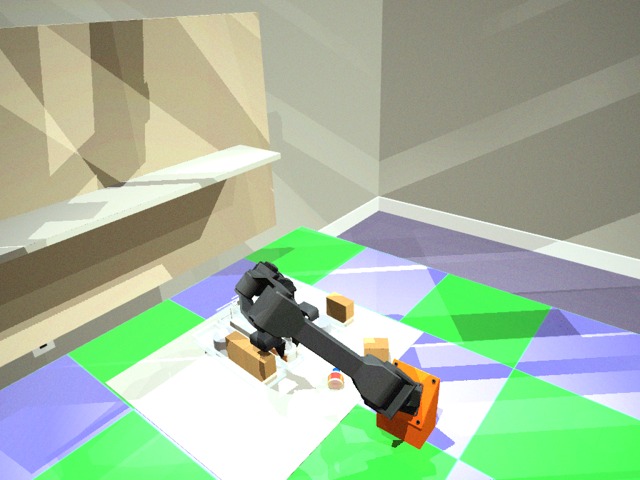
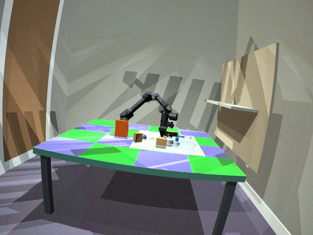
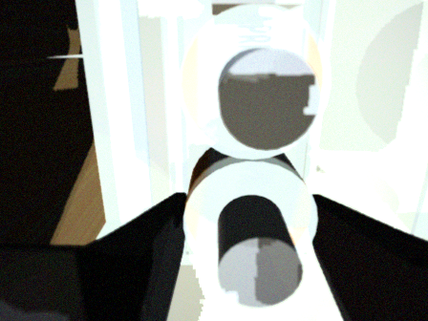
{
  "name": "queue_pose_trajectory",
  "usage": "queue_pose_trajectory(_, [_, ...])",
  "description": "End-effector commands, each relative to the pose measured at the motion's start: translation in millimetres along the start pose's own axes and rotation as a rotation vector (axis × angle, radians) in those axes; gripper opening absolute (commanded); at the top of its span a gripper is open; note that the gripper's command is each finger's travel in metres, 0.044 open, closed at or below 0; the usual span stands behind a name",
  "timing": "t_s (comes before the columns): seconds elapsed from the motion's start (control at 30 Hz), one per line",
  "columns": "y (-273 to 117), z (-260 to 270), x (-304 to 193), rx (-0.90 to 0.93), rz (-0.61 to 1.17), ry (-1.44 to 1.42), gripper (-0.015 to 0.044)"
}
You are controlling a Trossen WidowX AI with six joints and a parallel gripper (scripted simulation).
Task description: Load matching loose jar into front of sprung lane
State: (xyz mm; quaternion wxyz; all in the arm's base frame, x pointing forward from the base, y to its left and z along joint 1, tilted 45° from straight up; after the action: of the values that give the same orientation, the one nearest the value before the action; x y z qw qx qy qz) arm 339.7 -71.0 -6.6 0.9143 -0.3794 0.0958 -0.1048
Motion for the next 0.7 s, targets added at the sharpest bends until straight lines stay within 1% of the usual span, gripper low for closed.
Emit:
queue_pose_trajectory(0.0, [1.5, 3.1, 3.0, 0.010, -0.011, -0.011, 0.0000])
queue_pose_trajectory(0.67, [2.7, 3.2, 0.1, 0.010, -0.011, -0.010, 0.0000])
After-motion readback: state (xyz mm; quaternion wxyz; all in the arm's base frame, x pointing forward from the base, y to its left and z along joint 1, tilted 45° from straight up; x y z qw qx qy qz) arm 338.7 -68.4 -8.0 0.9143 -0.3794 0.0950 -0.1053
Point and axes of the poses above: the point midway between the two fingers, 35 mm back from their tips, its own y axis out along the fingers, its own z axis across the jaws, x = y × z, the point moved 3 cm from there along -y, back along the fingers, and after that the axes turned 3 degrees about y, right-handed, at the moved point
